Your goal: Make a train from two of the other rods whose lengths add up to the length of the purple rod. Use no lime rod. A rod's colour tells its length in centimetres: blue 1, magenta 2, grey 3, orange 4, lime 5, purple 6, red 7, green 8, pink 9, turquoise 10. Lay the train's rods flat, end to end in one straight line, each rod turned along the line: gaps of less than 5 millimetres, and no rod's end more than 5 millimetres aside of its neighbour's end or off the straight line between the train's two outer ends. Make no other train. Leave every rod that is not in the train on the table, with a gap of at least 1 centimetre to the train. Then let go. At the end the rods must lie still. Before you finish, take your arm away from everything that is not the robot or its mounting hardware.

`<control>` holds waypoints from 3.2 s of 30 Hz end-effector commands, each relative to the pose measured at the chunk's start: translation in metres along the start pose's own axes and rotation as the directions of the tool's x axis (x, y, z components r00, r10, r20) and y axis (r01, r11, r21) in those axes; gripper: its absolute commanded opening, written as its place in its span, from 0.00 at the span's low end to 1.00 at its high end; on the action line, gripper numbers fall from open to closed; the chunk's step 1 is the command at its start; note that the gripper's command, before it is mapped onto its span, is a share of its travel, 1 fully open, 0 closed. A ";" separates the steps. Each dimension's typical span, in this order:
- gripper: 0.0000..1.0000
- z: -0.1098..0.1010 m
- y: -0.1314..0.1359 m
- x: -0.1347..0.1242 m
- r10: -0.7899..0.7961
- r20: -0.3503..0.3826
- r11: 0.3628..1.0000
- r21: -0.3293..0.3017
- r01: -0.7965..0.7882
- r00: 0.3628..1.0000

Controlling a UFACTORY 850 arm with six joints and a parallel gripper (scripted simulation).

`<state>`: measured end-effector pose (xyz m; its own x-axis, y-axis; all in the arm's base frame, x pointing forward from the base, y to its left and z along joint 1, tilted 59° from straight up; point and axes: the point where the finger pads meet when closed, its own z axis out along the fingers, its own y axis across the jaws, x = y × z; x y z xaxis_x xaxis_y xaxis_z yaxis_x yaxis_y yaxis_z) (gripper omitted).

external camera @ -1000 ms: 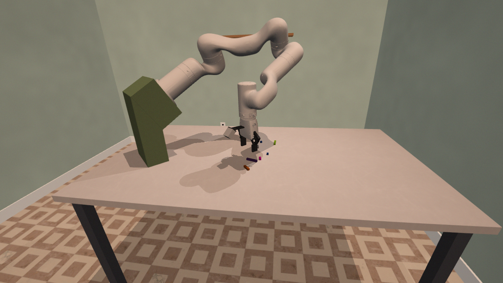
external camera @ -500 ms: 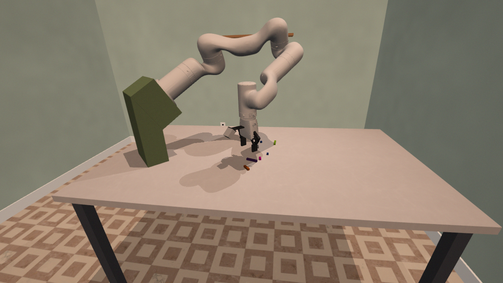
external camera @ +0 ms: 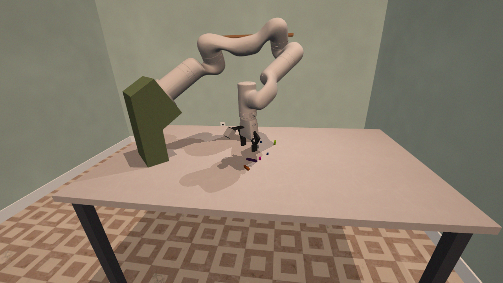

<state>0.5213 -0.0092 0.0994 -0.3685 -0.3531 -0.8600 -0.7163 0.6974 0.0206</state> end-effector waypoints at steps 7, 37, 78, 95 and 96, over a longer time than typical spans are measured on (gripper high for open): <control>1.00 0.000 0.000 0.000 0.000 0.000 1.000 0.001 0.000 1.000; 1.00 0.000 0.000 0.000 0.000 0.000 1.000 0.001 0.000 1.000; 1.00 -0.004 -0.012 -0.024 0.853 0.000 0.522 -0.001 -0.853 0.522; 1.00 -0.006 -0.018 -0.038 1.000 0.000 -0.010 -0.001 -1.000 -0.010; 1.00 -0.006 -0.019 -0.038 0.999 0.000 -0.035 -0.001 -0.999 -0.035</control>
<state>0.5433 -0.0118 0.1318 -0.7438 0.6645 -0.0718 0.2911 0.4187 0.8602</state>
